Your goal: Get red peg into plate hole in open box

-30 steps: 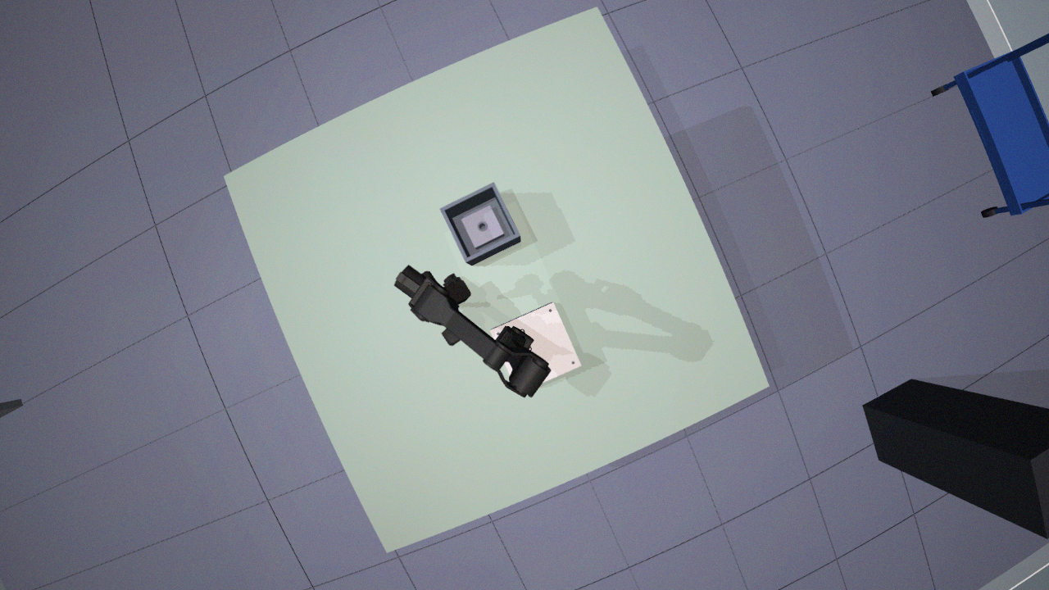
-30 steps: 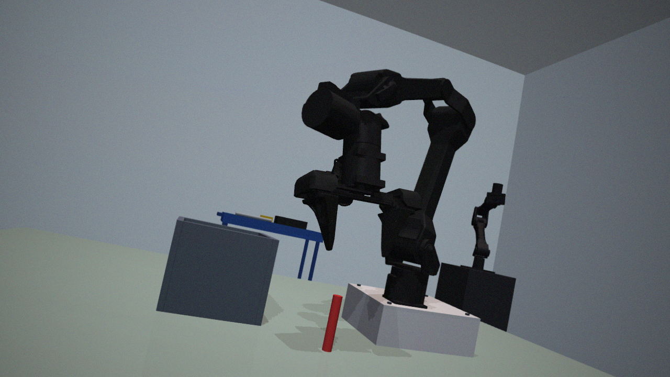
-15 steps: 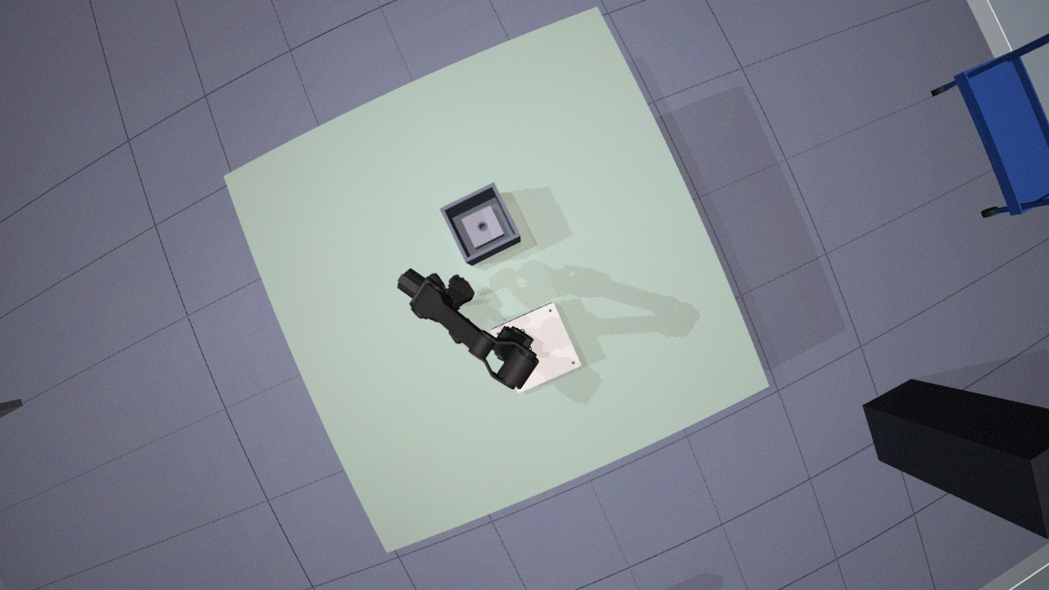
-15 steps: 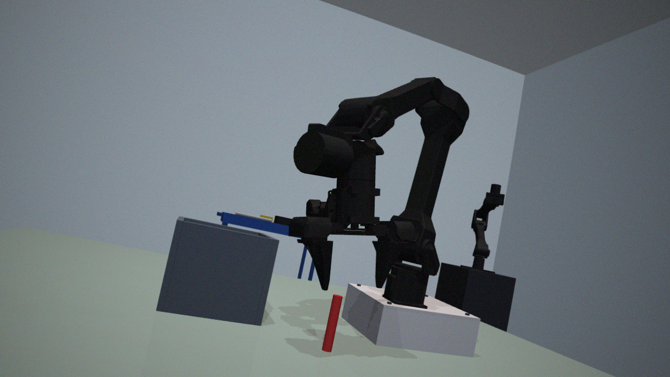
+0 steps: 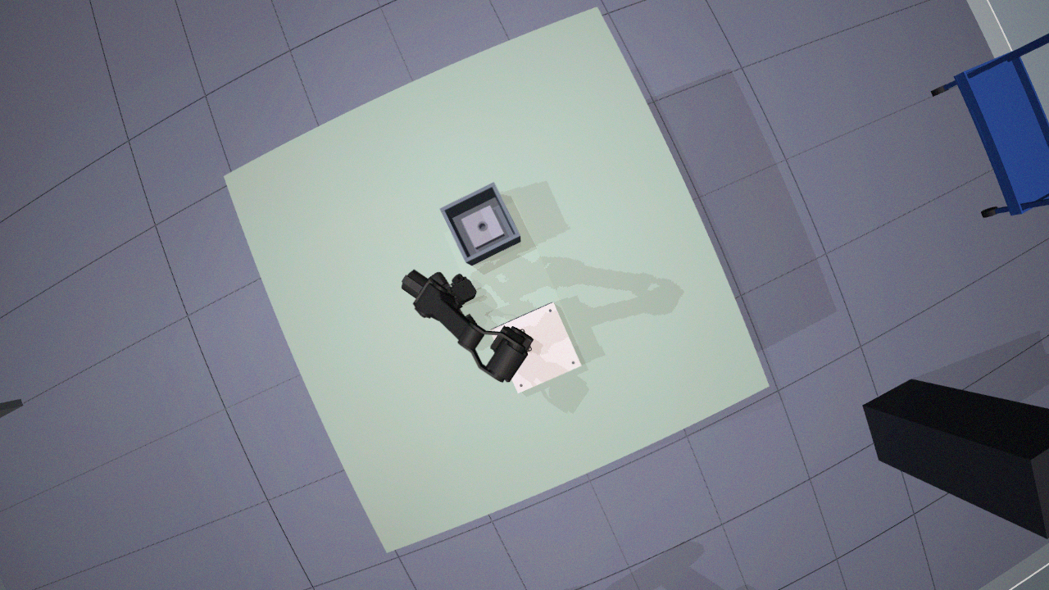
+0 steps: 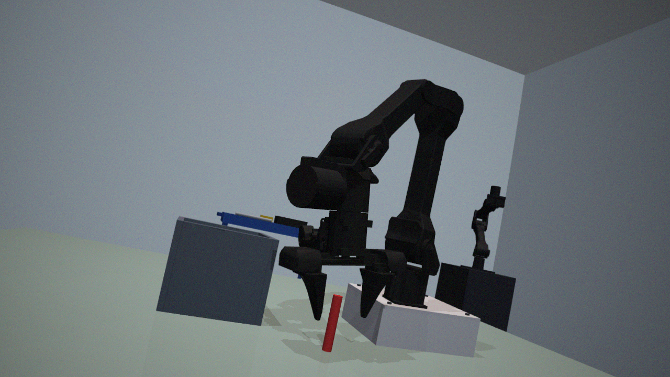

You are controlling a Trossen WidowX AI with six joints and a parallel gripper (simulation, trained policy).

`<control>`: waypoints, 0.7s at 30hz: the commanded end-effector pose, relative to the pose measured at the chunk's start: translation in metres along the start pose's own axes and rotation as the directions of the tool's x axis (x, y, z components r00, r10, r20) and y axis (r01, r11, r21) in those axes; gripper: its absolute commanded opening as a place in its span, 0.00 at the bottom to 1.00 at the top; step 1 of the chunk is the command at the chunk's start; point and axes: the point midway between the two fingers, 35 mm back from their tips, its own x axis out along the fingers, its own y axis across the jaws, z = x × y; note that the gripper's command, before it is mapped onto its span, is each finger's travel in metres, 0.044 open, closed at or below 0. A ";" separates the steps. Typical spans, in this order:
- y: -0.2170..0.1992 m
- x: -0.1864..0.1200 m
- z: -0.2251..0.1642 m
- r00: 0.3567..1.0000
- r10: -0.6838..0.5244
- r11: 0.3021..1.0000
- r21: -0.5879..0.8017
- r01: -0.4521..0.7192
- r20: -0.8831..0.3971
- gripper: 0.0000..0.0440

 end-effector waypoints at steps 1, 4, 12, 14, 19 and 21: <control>0.003 0.011 0.000 1.000 0.002 1.000 0.005 -0.002 0.008 0.65; 0.007 0.016 -0.001 1.000 0.007 1.000 -0.002 -0.007 0.005 0.48; 0.018 0.025 -0.008 1.000 0.026 0.999 -0.039 -0.026 -0.008 0.03; 0.021 0.024 -0.010 0.999 0.037 0.998 -0.040 -0.038 -0.016 0.00; 0.028 0.013 -0.014 0.996 0.075 0.997 -0.022 -0.076 -0.039 0.00; 0.031 0.008 -0.015 0.995 0.091 0.996 -0.015 -0.092 -0.048 0.00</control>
